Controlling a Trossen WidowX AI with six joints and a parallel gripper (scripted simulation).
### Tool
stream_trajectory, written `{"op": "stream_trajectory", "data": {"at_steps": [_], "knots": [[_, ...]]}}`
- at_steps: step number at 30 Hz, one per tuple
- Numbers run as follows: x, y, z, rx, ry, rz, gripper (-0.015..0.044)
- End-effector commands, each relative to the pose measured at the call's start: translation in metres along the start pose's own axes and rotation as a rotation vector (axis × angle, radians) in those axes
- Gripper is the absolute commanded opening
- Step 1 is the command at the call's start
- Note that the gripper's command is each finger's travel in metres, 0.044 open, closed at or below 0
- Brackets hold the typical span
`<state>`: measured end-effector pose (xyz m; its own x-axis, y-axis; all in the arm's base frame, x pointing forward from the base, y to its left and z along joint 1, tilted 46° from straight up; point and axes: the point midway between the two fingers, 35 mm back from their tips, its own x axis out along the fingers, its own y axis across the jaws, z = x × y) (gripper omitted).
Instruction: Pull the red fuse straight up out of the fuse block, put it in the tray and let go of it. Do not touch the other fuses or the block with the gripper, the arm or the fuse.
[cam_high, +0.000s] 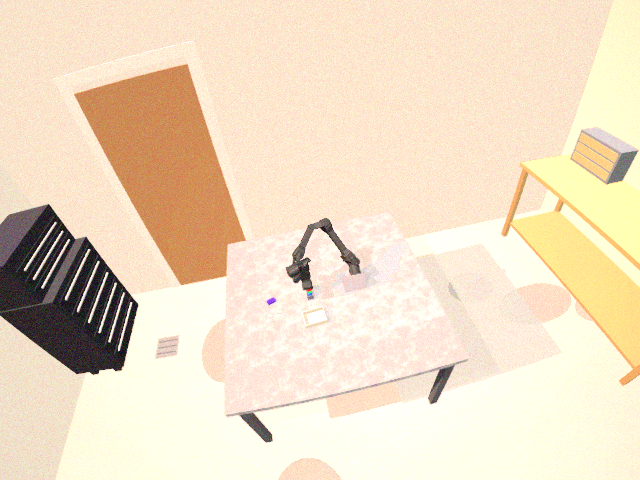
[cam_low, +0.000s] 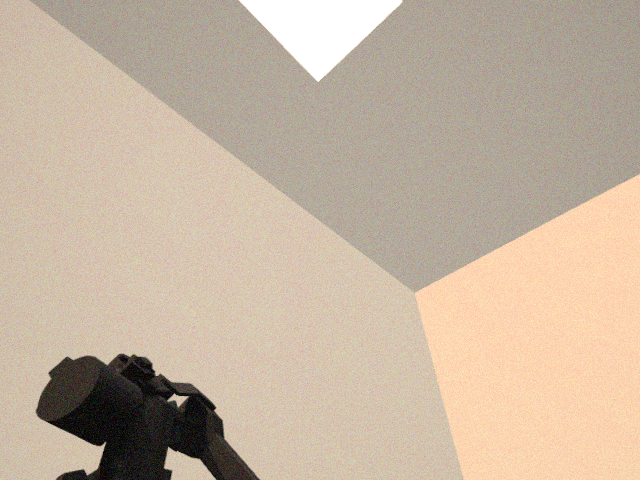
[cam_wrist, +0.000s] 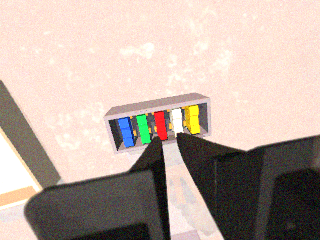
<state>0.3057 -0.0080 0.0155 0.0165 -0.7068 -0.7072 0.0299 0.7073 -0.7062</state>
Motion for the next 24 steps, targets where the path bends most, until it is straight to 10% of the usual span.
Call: {"op": "stream_trajectory", "data": {"at_steps": [1,24], "knots": [[0.0,0.001,-0.002,-0.022,0.001,-0.012,0.0062],[0.021,0.001,-0.002,-0.022,0.001,-0.013,0.0062]]}}
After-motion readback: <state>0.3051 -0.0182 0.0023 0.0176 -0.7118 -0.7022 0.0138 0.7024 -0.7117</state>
